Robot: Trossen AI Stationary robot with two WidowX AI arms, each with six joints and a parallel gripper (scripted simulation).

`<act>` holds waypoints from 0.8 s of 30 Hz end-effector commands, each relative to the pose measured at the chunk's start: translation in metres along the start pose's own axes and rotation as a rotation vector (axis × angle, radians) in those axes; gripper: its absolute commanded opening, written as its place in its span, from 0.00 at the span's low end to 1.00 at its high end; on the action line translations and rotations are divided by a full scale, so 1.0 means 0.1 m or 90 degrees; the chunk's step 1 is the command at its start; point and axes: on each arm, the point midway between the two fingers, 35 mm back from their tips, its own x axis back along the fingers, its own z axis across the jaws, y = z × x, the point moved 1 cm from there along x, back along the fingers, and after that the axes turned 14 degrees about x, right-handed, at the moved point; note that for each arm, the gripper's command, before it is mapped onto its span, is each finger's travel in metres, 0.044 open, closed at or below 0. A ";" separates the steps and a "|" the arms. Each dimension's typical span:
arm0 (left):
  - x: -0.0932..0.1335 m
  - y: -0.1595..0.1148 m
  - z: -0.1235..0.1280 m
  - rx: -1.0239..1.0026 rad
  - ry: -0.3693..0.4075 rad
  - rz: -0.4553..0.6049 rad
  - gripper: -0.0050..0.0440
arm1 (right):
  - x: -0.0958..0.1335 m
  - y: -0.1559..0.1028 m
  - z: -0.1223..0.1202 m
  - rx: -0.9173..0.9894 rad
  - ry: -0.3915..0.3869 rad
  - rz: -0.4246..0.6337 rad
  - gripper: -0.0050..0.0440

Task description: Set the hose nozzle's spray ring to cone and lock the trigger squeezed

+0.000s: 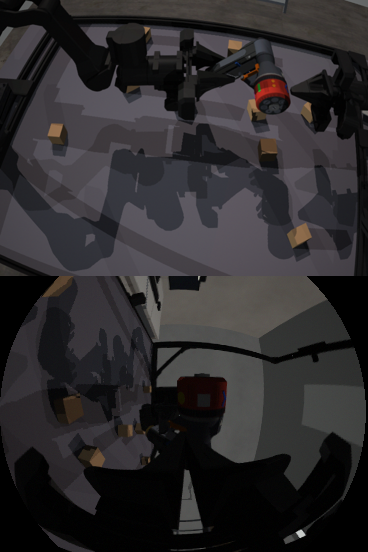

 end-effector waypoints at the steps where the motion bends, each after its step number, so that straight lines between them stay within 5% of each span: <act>1: -0.01 -0.06 0.02 0.001 0.003 0.012 0.10 | -0.09 0.00 -0.01 0.000 -0.002 0.001 0.10; 24: -0.01 -0.06 0.02 0.001 0.003 0.012 0.10 | -0.43 -0.03 0.06 -0.001 -0.002 0.001 0.10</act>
